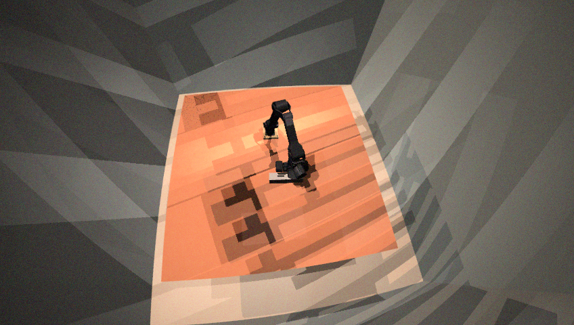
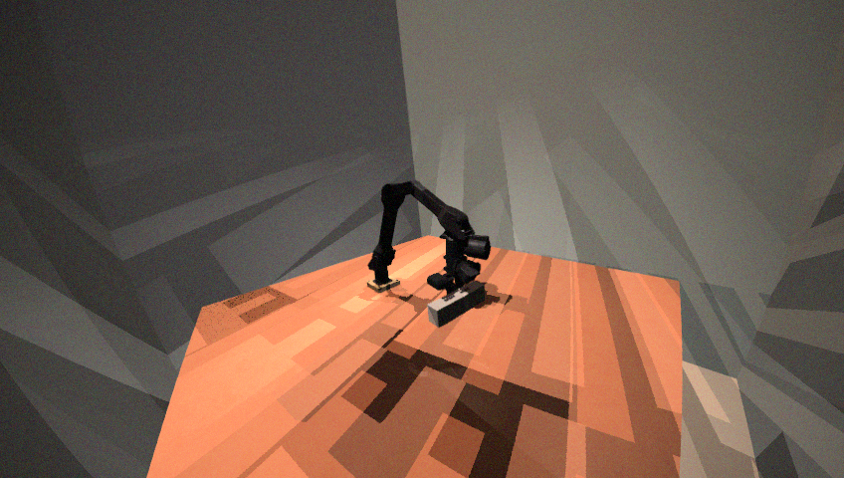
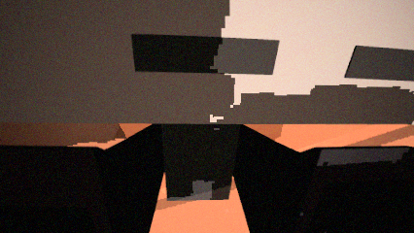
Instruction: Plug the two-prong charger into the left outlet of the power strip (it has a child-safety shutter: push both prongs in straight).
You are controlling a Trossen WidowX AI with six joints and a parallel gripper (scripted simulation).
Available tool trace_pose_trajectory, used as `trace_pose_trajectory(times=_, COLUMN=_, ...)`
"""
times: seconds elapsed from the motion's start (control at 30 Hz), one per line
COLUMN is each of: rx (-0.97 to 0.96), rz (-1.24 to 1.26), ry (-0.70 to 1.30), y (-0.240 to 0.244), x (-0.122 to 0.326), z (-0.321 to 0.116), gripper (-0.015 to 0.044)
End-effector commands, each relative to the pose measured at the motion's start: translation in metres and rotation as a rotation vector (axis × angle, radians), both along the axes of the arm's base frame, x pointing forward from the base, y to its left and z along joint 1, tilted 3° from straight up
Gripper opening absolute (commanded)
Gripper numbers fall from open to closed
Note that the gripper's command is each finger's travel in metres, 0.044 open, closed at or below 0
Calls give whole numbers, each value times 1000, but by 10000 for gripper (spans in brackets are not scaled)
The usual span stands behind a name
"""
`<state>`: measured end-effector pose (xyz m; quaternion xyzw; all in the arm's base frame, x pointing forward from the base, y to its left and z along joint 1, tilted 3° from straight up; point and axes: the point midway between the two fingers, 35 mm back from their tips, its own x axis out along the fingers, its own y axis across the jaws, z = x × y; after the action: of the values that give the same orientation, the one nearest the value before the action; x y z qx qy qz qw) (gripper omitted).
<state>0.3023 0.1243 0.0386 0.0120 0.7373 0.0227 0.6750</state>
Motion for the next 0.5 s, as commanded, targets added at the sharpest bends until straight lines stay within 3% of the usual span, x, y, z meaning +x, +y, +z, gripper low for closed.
trace_pose_trajectory(times=0.0, rx=8, rz=-2, ry=-31, y=1, x=9, z=0, gripper=0)
trace_pose_trajectory(times=0.37, rx=0, rz=0, ry=0, y=0, x=0, z=0, gripper=0)
trace_pose_trajectory(times=0.47, rx=0, rz=0, ry=0, y=0, x=0, z=0, gripper=79)
